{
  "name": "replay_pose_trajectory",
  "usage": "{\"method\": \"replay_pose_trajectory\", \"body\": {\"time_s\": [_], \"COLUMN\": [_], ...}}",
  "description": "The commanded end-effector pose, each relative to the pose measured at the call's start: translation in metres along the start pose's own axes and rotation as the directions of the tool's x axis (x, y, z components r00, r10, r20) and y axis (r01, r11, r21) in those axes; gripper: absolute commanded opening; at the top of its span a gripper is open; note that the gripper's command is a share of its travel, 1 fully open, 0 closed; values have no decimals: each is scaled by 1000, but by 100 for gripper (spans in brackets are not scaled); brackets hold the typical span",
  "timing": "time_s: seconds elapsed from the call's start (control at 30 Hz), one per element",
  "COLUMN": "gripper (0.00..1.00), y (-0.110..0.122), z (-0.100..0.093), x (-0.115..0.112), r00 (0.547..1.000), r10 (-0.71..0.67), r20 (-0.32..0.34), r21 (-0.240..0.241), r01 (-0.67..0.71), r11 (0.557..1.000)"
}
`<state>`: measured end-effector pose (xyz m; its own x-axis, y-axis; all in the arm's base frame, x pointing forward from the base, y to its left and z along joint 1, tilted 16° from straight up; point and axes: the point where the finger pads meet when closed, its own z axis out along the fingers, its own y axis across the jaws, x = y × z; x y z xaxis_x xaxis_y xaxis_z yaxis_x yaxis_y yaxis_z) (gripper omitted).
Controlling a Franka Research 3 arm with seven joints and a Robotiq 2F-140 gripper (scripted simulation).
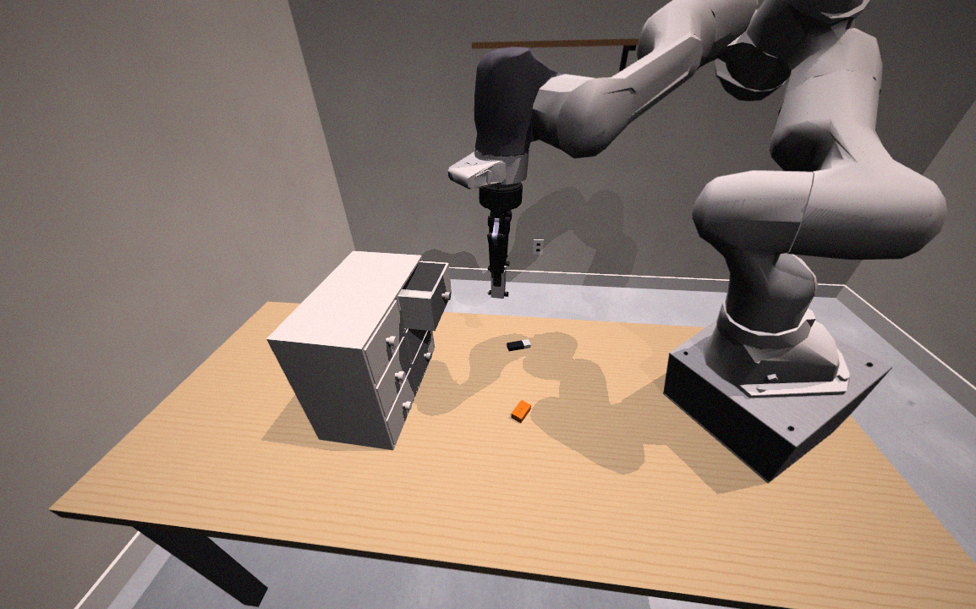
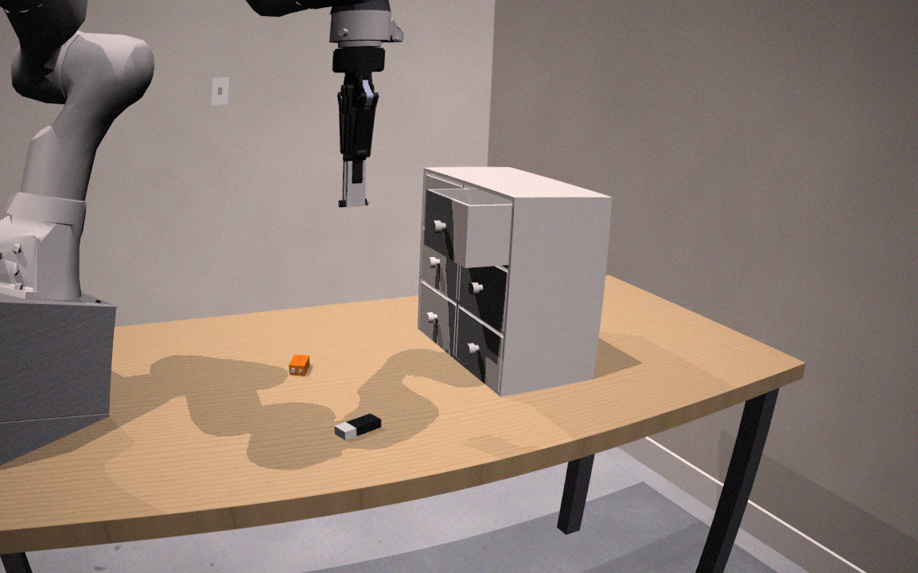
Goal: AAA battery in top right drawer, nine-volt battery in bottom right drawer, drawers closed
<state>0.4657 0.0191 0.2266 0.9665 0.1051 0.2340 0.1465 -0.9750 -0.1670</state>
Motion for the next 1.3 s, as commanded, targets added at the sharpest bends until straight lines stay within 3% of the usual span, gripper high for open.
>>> {"method": "replay_pose_trajectory", "body": {"time_s": [0.0, 0.23, 0.87, 1.03, 1.27], "gripper": [3, 3, 3, 3, 3], "y": [2, 2, 2, 2, 2], "z": [-10, -26, -32, -32, -31], "x": [-6, -5, -5, -7, -12], "r00": [1000, 1000, 1000, 999, 977], "r10": [-17, -17, -17, -17, -17], "r20": [20, 20, 12, -46, -213], "r21": [0, 0, 0, 0, 0], "r01": [17, 17, 17, 17, 17], "r11": [1000, 1000, 1000, 1000, 1000]}}
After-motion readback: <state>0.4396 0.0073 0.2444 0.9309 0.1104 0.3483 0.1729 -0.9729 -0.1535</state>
